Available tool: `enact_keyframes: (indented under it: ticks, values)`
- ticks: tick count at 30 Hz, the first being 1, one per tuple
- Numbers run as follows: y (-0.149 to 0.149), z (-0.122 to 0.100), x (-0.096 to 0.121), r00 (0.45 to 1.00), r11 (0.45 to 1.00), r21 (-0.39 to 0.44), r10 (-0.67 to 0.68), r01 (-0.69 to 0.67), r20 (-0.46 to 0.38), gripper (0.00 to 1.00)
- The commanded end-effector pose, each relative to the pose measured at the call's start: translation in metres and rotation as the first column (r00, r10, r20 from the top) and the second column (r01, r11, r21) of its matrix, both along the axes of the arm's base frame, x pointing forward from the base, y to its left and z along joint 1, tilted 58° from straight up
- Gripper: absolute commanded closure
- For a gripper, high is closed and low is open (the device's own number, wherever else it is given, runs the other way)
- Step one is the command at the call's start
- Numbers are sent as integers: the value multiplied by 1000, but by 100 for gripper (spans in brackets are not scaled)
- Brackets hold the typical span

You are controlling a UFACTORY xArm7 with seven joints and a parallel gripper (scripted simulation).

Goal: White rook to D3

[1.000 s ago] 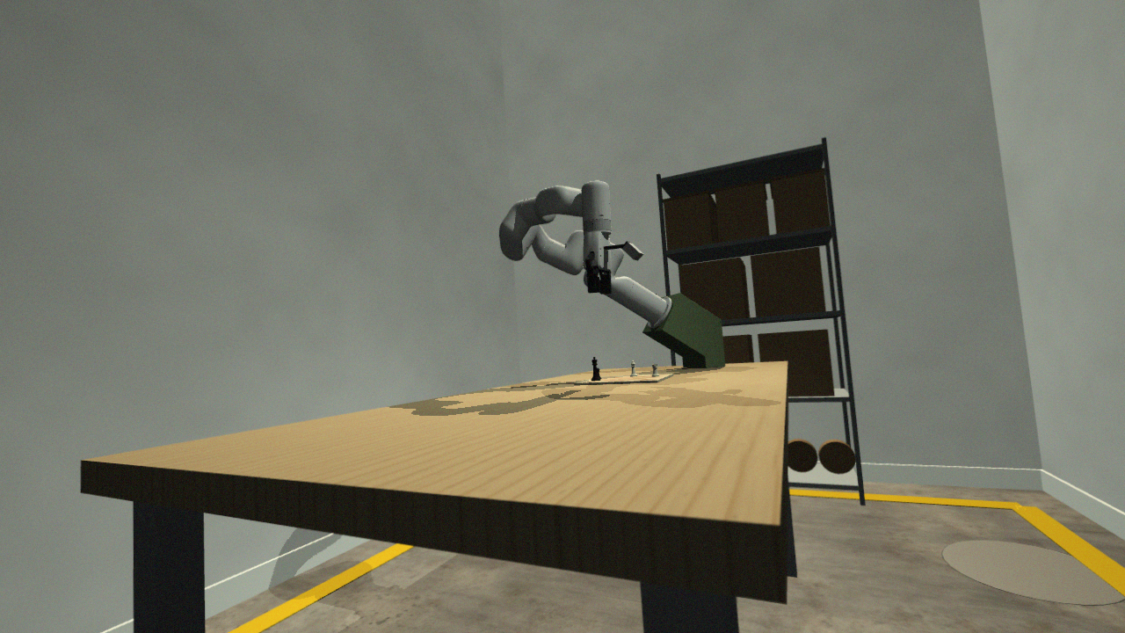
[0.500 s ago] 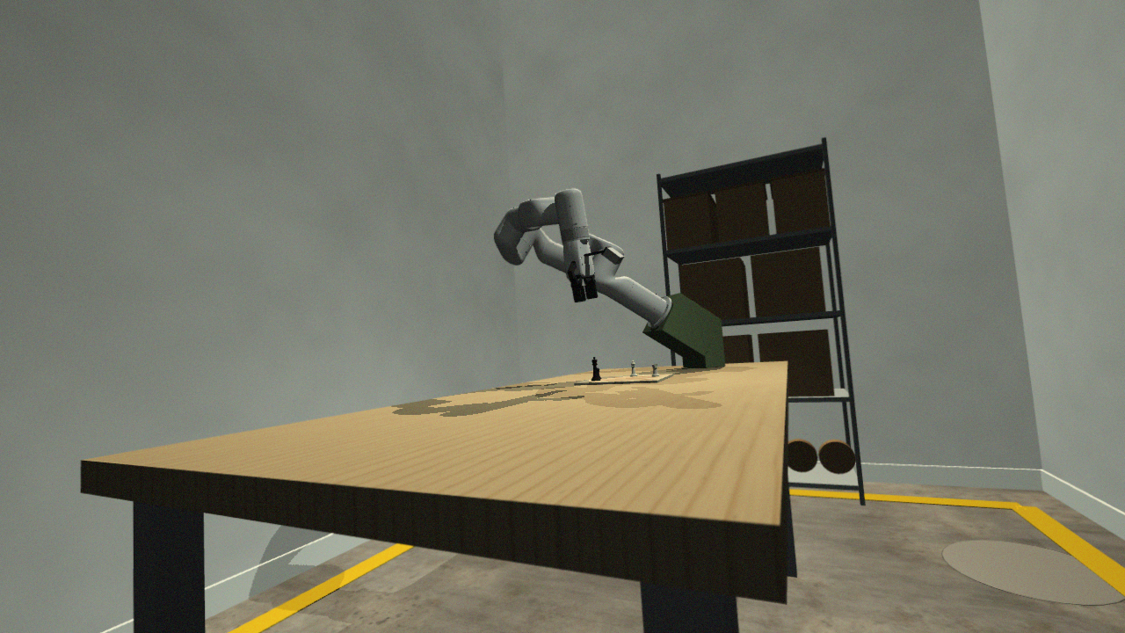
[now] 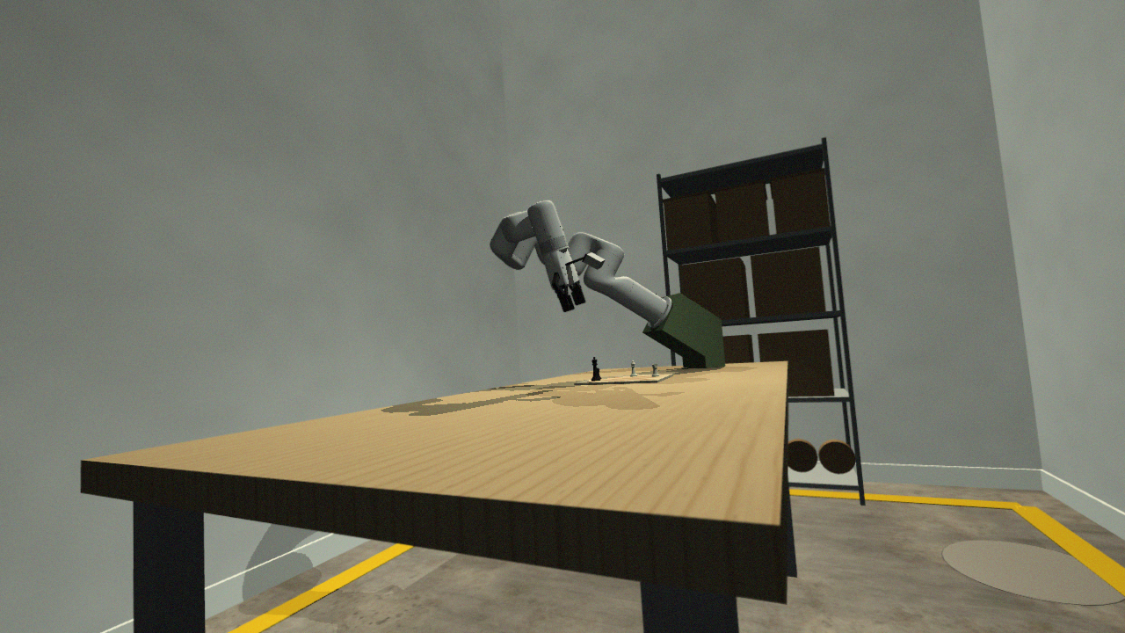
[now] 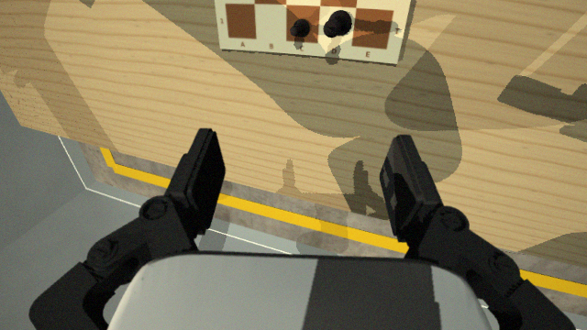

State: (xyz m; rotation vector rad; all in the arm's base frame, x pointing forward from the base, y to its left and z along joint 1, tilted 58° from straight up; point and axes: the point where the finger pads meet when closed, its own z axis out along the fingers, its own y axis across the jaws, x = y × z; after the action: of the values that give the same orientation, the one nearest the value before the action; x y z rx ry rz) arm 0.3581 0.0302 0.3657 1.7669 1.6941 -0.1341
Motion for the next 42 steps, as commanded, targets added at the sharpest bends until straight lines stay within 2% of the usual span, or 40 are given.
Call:
enact_keyframes:
  ticks: [1,2,17,19,34,36,42]
  values:
    - [-18,6,-1,999,997,74,20,-17,-40,0]
    - [-36,9,-3,996,988,151,49,-37,-76,0]
    - [-36,9,-3,996,988,151,49,-37,-76,0]
    - [-70,10,-6,984,947,310,131,-88,-121,0]
    - [-70,10,-6,984,947,310,131,-88,-121,0]
    - [-99,6,-10,965,874,463,232,-151,-124,0]
    - [-99,6,-10,965,874,463,232,-151,-124,0]
